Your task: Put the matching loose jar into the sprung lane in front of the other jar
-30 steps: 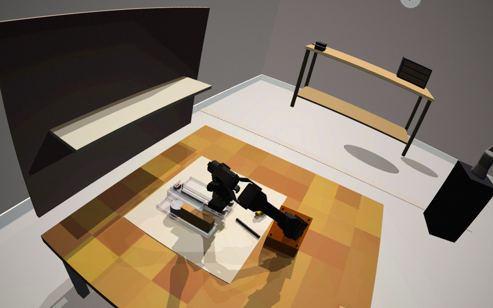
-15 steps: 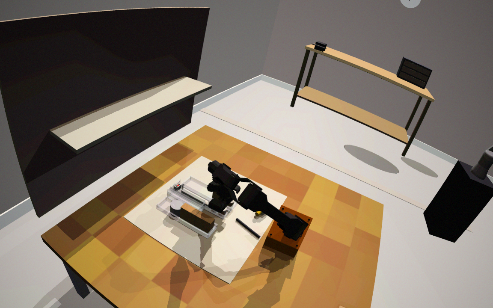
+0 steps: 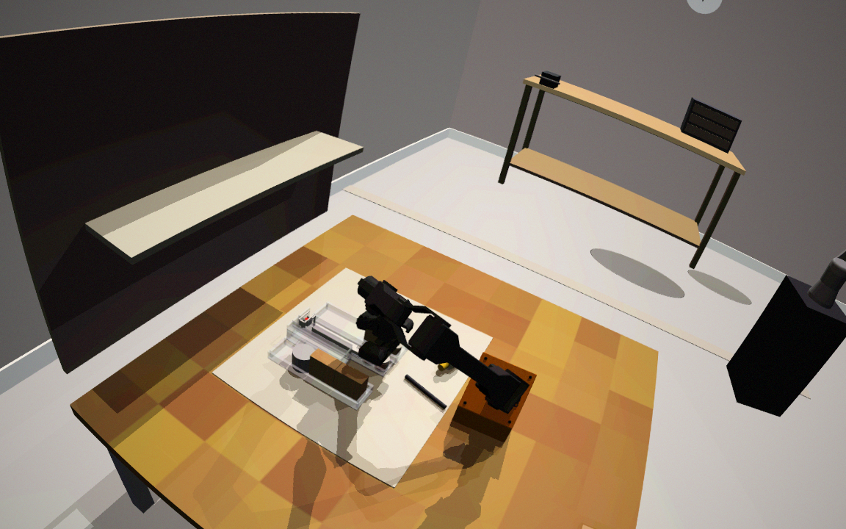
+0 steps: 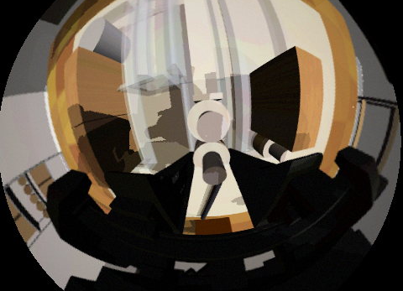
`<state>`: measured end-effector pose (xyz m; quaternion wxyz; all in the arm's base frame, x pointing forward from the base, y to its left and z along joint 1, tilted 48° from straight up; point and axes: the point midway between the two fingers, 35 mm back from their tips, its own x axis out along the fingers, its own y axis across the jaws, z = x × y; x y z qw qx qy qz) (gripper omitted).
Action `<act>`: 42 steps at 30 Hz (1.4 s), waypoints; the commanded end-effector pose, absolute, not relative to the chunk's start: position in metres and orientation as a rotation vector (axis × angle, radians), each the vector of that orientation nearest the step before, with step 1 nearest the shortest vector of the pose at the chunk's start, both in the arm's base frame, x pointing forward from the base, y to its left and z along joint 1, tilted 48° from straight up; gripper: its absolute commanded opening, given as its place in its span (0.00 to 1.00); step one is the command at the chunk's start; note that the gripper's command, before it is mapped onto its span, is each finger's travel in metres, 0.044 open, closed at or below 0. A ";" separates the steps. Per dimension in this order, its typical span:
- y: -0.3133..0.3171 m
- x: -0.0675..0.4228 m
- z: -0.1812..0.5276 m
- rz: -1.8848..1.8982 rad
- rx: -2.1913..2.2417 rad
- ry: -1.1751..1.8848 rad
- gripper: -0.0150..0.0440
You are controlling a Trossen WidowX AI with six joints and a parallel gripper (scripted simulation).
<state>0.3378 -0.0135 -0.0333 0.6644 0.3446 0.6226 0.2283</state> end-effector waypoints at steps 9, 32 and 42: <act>-0.013 0.338 -0.033 0.518 0.778 1.398 0.25; -0.013 0.335 -0.034 0.518 0.778 1.398 0.48; -0.015 0.335 -0.032 0.518 0.778 1.398 0.72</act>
